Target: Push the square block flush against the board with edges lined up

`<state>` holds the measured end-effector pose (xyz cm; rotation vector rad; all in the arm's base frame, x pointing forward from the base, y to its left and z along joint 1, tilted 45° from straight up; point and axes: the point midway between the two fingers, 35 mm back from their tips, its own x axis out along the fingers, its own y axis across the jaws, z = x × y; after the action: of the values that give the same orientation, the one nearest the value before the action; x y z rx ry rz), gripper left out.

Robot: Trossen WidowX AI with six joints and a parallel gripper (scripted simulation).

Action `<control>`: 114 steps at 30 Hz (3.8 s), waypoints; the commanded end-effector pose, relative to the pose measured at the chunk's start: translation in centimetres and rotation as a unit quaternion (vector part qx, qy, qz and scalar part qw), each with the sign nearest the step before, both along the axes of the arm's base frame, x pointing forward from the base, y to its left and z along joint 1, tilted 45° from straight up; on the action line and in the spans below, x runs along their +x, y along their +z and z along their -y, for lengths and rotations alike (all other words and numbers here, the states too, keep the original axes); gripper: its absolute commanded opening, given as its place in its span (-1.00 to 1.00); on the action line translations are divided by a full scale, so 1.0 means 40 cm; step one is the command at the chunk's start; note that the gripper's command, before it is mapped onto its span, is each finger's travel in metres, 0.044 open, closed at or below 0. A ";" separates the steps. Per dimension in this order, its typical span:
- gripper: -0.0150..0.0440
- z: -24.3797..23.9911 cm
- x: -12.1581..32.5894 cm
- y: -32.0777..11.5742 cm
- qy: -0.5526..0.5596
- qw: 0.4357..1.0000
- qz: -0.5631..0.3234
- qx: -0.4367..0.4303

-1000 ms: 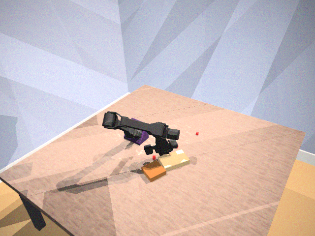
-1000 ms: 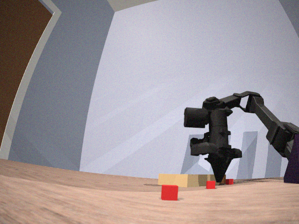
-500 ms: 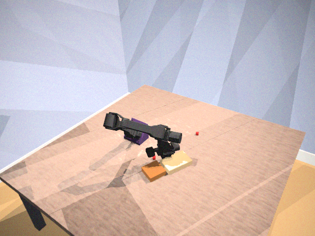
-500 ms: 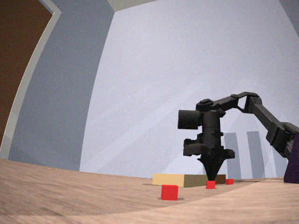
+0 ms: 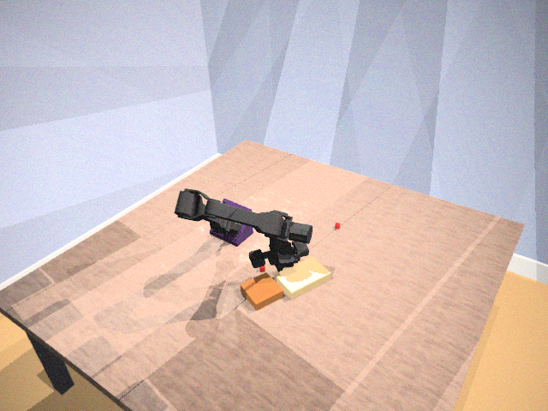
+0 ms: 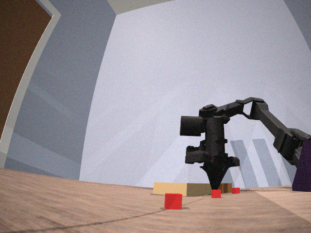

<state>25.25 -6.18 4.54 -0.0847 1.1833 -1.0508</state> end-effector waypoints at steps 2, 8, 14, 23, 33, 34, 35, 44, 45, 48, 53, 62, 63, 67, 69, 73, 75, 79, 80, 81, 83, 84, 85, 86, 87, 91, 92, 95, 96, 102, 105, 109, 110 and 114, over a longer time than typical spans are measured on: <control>-0.49 -0.008 -0.016 -0.011 -0.001 1.000 -0.001 0.000; -0.49 -0.018 -0.036 -0.023 -0.001 1.000 -0.001 -0.001; -0.49 -0.028 -0.056 -0.034 -0.001 1.000 -0.001 -0.001; -0.49 -0.040 -0.086 -0.050 -0.001 1.000 -0.002 -0.002; -0.49 -0.134 -0.078 0.052 -0.001 1.000 -0.002 -0.002; -0.49 -0.134 -0.078 0.052 -0.001 1.000 -0.002 -0.002; -0.49 -0.134 -0.077 0.051 0.001 1.000 -0.004 -0.002; -0.49 -0.163 -0.020 0.040 0.101 0.989 -0.103 0.000; -0.49 -0.166 -0.013 0.038 0.113 0.987 -0.115 0.001; -0.49 -0.177 0.007 0.031 0.150 0.977 -0.150 0.002; -0.49 -0.194 0.040 0.020 0.209 0.956 -0.208 0.003; -0.49 -0.224 0.098 -0.007 0.311 0.899 -0.308 0.005; -0.49 -0.227 0.104 -0.010 0.322 0.892 -0.318 0.005; -0.49 -0.240 0.128 -0.024 0.364 0.859 -0.360 0.006; -0.49 -0.246 0.140 -0.032 0.385 0.841 -0.381 0.006; -0.49 -0.259 0.163 -0.048 0.425 0.802 -0.420 0.007; -0.49 -0.265 0.175 -0.056 0.444 0.781 -0.439 0.007; -0.49 -0.277 0.197 -0.074 0.481 0.736 -0.475 0.007; -0.49 -0.280 0.202 -0.079 0.490 0.725 -0.484 0.008; -0.49 -0.283 0.208 -0.083 0.499 0.713 -0.493 0.008; -0.49 -0.289 0.218 -0.093 0.516 0.688 -0.509 0.008; -0.49 -0.292 0.223 -0.098 0.525 0.676 -0.517 0.008; -0.49 -0.295 0.229 -0.103 0.533 0.663 -0.525 0.008; -0.49 -0.298 0.234 -0.108 0.541 0.650 -0.533 0.008; -0.49 -0.301 0.239 -0.113 0.549 0.637 -0.541 0.008; -0.49 -0.305 0.246 -0.121 0.560 0.618 -0.552 0.008; -0.49 -0.305 0.246 -0.121 0.560 0.618 -0.552 0.008; -0.49 -0.257 0.250 -0.171 0.562 0.614 -0.554 0.008; -0.49 -0.230 0.250 -0.198 0.563 0.612 -0.555 0.008; -0.49 -0.207 0.247 -0.217 0.563 0.610 -0.557 0.007; -0.49 -0.202 0.245 -0.211 0.563 0.610 -0.557 0.008; -0.49 -0.191 0.240 -0.200 0.563 0.610 -0.557 0.008; -0.49 -0.188 0.239 -0.197 0.563 0.610 -0.557 0.008; -0.49 -0.177 0.234 -0.186 0.564 0.610 -0.557 0.008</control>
<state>34.82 1.30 -3.08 -1.4650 1.7623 0.3363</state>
